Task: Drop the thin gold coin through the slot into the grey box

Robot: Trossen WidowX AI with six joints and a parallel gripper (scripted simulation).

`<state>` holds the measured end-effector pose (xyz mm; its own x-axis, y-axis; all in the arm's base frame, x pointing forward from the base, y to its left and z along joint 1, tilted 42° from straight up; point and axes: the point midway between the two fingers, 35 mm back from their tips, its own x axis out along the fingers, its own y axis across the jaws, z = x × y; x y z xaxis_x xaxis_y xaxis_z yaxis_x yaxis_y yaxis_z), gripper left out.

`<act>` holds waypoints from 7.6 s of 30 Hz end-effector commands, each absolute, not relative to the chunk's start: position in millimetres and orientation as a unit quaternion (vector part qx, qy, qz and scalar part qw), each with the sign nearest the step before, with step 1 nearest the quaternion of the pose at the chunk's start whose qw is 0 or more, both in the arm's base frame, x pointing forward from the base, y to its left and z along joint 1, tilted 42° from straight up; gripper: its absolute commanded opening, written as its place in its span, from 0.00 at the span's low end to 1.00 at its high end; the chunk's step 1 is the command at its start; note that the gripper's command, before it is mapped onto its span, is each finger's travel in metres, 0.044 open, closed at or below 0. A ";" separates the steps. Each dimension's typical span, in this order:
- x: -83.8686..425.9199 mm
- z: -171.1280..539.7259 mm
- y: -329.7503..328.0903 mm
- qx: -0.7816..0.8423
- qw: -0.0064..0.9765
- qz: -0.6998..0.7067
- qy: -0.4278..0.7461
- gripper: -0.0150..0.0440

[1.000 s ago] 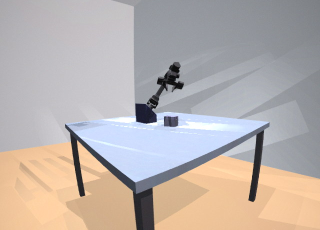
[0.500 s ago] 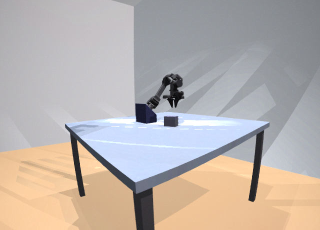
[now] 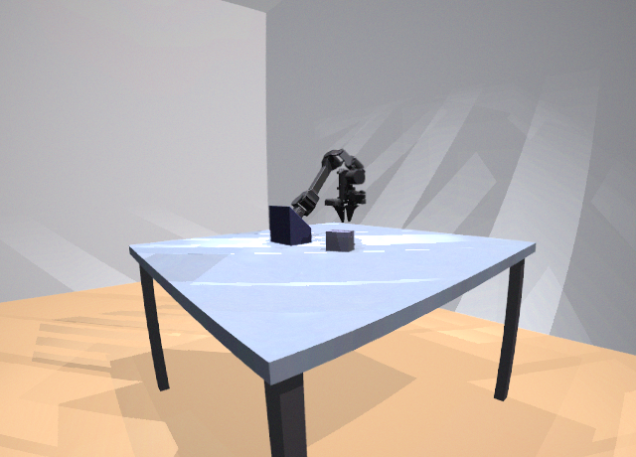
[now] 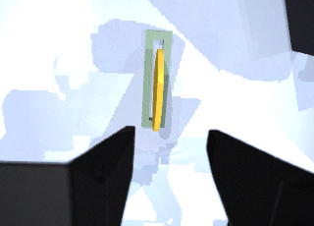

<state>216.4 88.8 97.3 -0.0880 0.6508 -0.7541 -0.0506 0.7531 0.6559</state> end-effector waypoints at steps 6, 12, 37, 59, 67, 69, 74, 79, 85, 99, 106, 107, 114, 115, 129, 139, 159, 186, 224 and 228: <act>215.5 82.6 104.7 0.224 0.639 0.275 0.683 0.53; 215.7 78.1 108.4 0.224 0.639 0.275 0.683 0.53; 213.5 48.2 135.1 0.224 0.639 0.275 0.683 0.53; 210.4 36.9 146.3 0.225 0.639 0.276 0.682 0.25; 210.5 37.1 146.0 0.225 0.639 0.276 0.682 0.25; 211.5 39.3 143.9 0.225 0.639 0.275 0.682 0.25; 214.8 47.5 135.5 0.223 0.640 0.274 0.683 0.25; 217.3 56.1 127.1 0.222 0.640 0.273 0.683 0.25; 219.4 66.9 117.0 0.222 0.640 0.272 0.683 0.25; 220.3 93.6 94.0 0.222 0.640 0.273 0.683 0.25; 218.9 106.4 84.0 0.224 0.639 0.274 0.683 0.25; 218.8 107.3 83.4 0.224 0.639 0.274 0.683 0.25; 216.8 109.8 85.2 0.175 0.654 0.326 0.660 0.25; 216.4 110.3 85.7 0.164 0.657 0.337 0.655 0.25; 213.8 113.5 88.3 0.091 0.671 0.407 0.614 0.25; 231.2 105.4 78.2 0.089 0.672 0.405 0.614 0.25; 265.4 82.3 52.9 0.087 0.673 0.404 0.614 0.25; 302.0 39.8 12.4 0.087 0.673 0.405 0.613 0.25; 306.3 31.5 5.8 0.092 0.671 0.408 0.612 0.25; 306.2 30.3 6.6 0.092 0.671 0.408 0.612 0.25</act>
<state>306.4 5.8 31.4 -0.0828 0.6596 -0.7470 -0.4373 0.6495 0.6220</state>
